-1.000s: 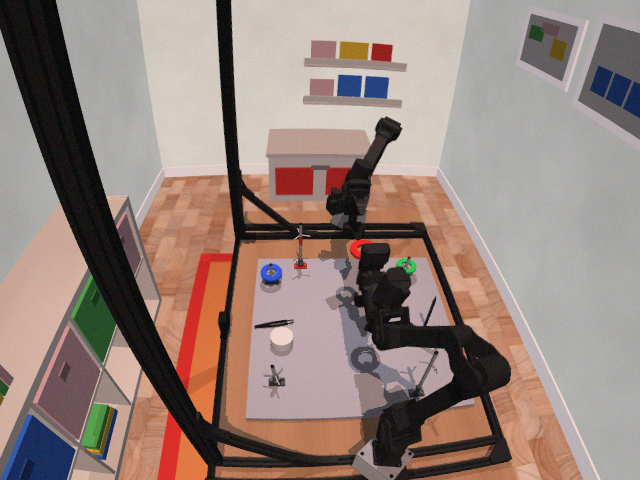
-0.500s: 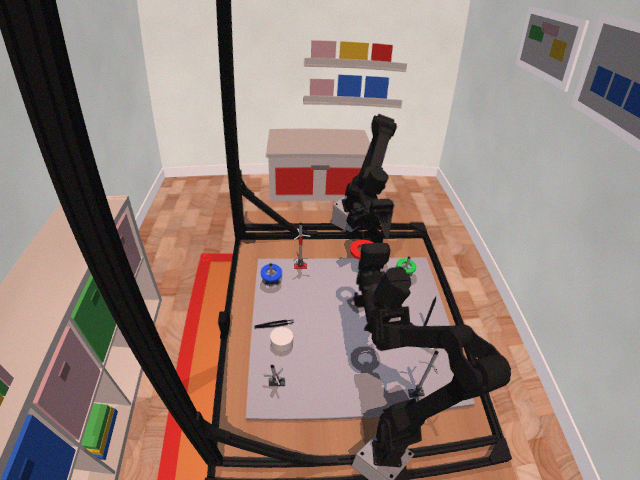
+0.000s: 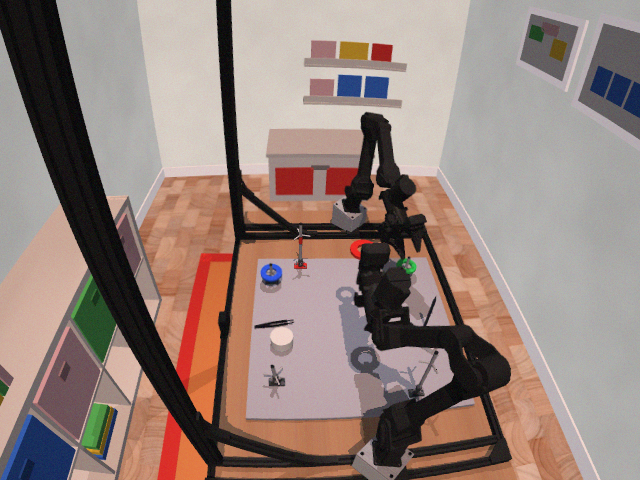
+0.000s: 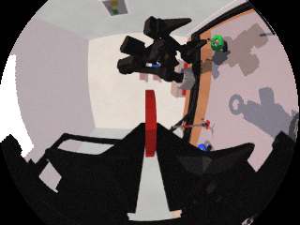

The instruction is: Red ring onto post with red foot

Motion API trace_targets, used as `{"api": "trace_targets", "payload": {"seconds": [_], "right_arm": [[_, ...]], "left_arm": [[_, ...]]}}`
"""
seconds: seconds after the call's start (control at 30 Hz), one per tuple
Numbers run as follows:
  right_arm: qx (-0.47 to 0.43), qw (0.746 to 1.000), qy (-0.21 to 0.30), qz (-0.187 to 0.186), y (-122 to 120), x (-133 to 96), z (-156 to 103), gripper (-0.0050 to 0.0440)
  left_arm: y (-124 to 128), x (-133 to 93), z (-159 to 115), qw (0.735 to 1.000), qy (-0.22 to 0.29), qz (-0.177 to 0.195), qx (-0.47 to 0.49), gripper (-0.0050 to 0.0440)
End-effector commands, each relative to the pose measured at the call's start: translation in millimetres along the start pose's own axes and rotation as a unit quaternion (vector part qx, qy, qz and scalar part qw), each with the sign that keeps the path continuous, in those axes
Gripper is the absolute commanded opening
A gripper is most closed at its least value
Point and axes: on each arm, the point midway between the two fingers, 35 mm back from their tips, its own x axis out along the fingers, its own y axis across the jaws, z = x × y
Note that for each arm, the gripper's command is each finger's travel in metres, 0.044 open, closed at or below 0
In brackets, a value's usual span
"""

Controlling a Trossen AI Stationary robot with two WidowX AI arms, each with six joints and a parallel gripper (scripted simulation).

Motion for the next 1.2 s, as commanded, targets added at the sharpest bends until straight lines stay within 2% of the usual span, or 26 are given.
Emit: {"api": "trace_targets", "payload": {"seconds": [0.0,0.2,0.37,0.43,0.47,0.53,0.67,0.93,1.0,1.03,1.07,1.17], "right_arm": [[0.002,1.000,0.000,0.001,1,0,0,0.0000],[0.002,1.000,0.000,0.001,1,0,0,0.0000],[0.002,1.000,0.000,0.001,1,0,0,0.0000],[0.002,1.000,0.000,0.001,1,0,0,0.0000],[0.002,1.000,0.000,0.001,1,0,0,0.0000],[0.002,1.000,0.000,0.001,1,0,0,0.0000],[0.002,1.000,0.000,0.001,1,0,0,0.0000],[0.002,1.000,0.000,0.001,1,0,0,0.0000],[0.002,1.000,0.000,0.001,1,0,0,0.0000],[0.002,1.000,0.000,0.001,1,0,0,0.0000],[0.002,1.000,0.000,0.001,1,0,0,0.0000],[0.002,1.000,0.000,0.001,1,0,0,0.0000]], "left_arm": [[-5,-4,-36,0.997,0.039,-0.044,-0.043,0.0400],[-25,-18,-78,0.983,0.089,-0.116,-0.107,0.0400],[-42,-37,-107,0.962,0.130,-0.173,-0.168,0.0400],[-42,-37,-107,0.962,0.130,-0.173,-0.168,0.0400],[-52,-45,-111,0.953,0.139,-0.199,-0.181,0.0400],[-57,-58,-127,0.936,0.164,-0.216,-0.224,0.0400],[-69,-82,-142,0.905,0.195,-0.253,-0.282,0.0400],[-91,-135,-154,0.822,0.251,-0.313,-0.404,0.0400],[-91,-135,-154,0.822,0.251,-0.313,-0.404,0.0400],[-97,-146,-150,0.802,0.257,-0.334,-0.422,0.0400],[-98,-156,-151,0.784,0.269,-0.335,-0.449,0.0400],[-104,-174,-146,0.749,0.281,-0.355,-0.484,0.0400]]}}
